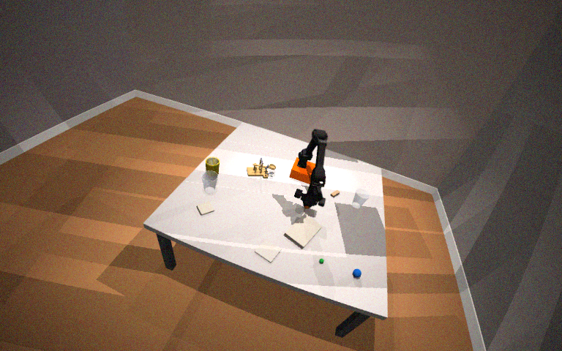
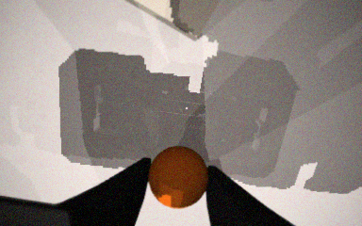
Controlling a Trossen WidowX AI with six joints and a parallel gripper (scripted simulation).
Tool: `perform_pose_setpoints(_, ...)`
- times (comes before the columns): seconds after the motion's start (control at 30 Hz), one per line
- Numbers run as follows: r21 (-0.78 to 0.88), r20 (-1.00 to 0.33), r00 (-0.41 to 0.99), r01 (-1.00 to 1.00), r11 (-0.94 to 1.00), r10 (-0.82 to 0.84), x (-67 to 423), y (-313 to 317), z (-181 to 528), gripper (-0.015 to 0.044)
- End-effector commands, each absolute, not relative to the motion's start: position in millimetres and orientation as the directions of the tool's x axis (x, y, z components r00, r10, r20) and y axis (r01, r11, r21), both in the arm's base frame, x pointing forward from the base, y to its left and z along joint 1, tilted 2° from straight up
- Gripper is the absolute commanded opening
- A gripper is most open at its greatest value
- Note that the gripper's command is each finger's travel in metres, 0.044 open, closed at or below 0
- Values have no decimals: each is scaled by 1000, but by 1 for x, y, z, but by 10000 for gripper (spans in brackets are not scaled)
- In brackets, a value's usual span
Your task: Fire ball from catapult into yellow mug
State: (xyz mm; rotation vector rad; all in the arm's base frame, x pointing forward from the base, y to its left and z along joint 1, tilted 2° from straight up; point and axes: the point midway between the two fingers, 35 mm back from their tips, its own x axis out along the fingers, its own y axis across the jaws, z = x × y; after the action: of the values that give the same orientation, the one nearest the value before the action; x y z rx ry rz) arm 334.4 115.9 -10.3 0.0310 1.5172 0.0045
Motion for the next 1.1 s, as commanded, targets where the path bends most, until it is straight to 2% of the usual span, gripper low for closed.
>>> perform_pose_setpoints(0.0,24,-998,53,20,1000,23,336,117,-1,10)
perform_pose_setpoints(0.53,25,-998,53,20,1000,24,327,122,114,0)
perform_pose_setpoints(0.7,24,-998,50,28,999,22,327,118,115,0)
perform_pose_setpoints(1.07,10,-1000,6,171,985,9,328,52,106,0)
